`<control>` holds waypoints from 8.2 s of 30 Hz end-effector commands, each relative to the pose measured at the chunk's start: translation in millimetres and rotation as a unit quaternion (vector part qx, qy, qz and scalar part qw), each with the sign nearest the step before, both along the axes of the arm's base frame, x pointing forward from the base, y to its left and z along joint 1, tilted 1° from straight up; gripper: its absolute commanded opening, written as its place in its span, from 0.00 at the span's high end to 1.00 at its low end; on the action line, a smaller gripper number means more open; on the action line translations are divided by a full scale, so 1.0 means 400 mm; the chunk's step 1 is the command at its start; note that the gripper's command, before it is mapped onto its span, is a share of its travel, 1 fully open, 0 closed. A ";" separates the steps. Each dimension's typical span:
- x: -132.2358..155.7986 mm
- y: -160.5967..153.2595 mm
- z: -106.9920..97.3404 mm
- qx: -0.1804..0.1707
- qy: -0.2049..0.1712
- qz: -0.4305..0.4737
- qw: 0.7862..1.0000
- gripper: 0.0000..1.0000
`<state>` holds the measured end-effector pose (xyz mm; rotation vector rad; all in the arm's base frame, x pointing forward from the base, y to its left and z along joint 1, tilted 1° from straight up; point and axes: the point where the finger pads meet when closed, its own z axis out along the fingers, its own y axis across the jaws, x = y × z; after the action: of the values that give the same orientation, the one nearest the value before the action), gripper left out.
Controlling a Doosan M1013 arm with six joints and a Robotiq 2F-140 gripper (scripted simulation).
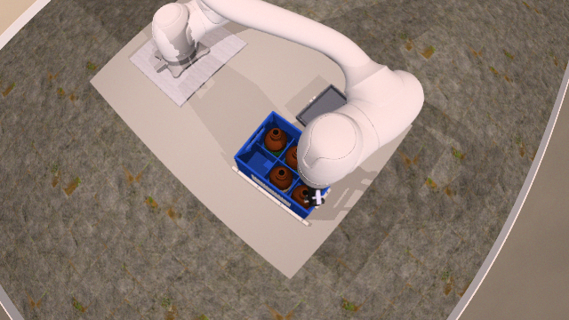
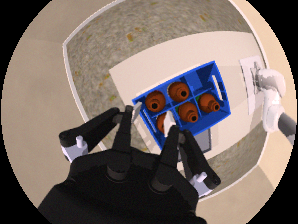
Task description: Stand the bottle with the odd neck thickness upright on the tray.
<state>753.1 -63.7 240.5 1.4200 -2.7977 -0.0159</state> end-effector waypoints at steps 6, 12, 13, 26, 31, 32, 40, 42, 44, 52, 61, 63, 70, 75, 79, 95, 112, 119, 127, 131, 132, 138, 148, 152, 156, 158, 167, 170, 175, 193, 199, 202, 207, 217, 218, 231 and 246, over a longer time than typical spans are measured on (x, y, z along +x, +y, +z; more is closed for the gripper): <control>0.000 0.000 0.000 0.000 0.000 0.000 1.000 0.62; 0.000 0.000 0.000 0.000 0.000 0.000 1.000 0.62; 0.000 0.000 0.000 0.000 0.000 0.000 1.000 0.62; 0.000 0.000 -0.009 0.000 0.000 0.000 1.000 0.62; 0.000 0.000 -0.015 0.000 0.000 0.000 1.000 0.62; 0.000 0.000 -0.017 0.000 0.000 0.000 1.000 0.62; 0.000 0.000 -0.041 0.000 0.000 0.000 1.000 0.62; 0.000 0.000 -0.048 0.000 0.000 0.000 1.000 0.62; 0.000 0.000 -0.054 0.000 0.000 0.000 1.000 0.62; -0.001 0.001 -0.074 0.000 0.000 0.000 1.000 0.62; -0.001 0.001 -0.098 0.000 0.000 0.000 1.000 0.62; -0.001 0.001 -0.098 0.000 0.000 0.000 1.000 0.62; -0.001 0.001 -0.107 0.000 0.000 0.000 1.000 0.62; -0.001 0.001 -0.109 0.000 0.000 0.000 1.000 0.62; -0.001 0.001 -0.109 0.000 0.000 0.000 1.000 0.62; -0.001 0.001 -0.109 0.000 0.000 0.000 1.000 0.62; -0.001 0.001 -0.109 0.000 0.000 0.000 1.000 0.62; -0.001 0.001 -0.109 0.000 0.000 0.000 1.000 0.62; -0.001 0.001 -0.113 0.000 0.000 0.000 1.000 0.62; -0.001 0.001 -0.115 0.000 0.000 0.000 1.000 0.62; -0.001 0.001 -0.117 0.000 0.000 0.000 1.000 0.62; -0.001 0.001 -0.129 0.000 0.000 0.000 1.000 0.62; -0.001 0.001 -0.151 0.000 0.000 0.000 1.000 0.62; -0.001 0.001 -0.164 0.000 0.000 0.000 1.000 0.62; -0.001 0.001 -0.177 0.000 0.000 0.000 1.000 0.62; -0.001 0.001 -0.183 0.000 0.000 0.000 1.000 0.62; -0.002 0.001 -0.200 0.000 0.000 0.000 1.000 0.62; -0.002 0.002 -0.206 0.000 0.000 0.000 1.000 0.62; -0.002 0.002 -0.211 0.000 0.000 0.000 1.000 0.62; -0.002 0.002 -0.213 0.000 0.000 0.000 1.000 0.62; -0.002 0.002 -0.213 0.000 0.000 0.000 1.000 0.62; -0.002 0.002 -0.213 0.000 0.000 0.000 1.000 0.62; -0.002 0.002 -0.213 0.000 0.000 0.000 1.000 0.62; -0.002 0.002 -0.213 0.000 0.000 0.000 1.000 0.62; -0.002 0.002 -0.213 0.000 0.000 0.000 1.000 0.62; -0.002 0.002 -0.213 0.000 0.000 0.000 1.000 1.00; -0.002 0.002 -0.213 0.000 0.000 0.000 1.000 1.00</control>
<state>752.5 -63.1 155.3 1.4201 -2.7978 -0.0158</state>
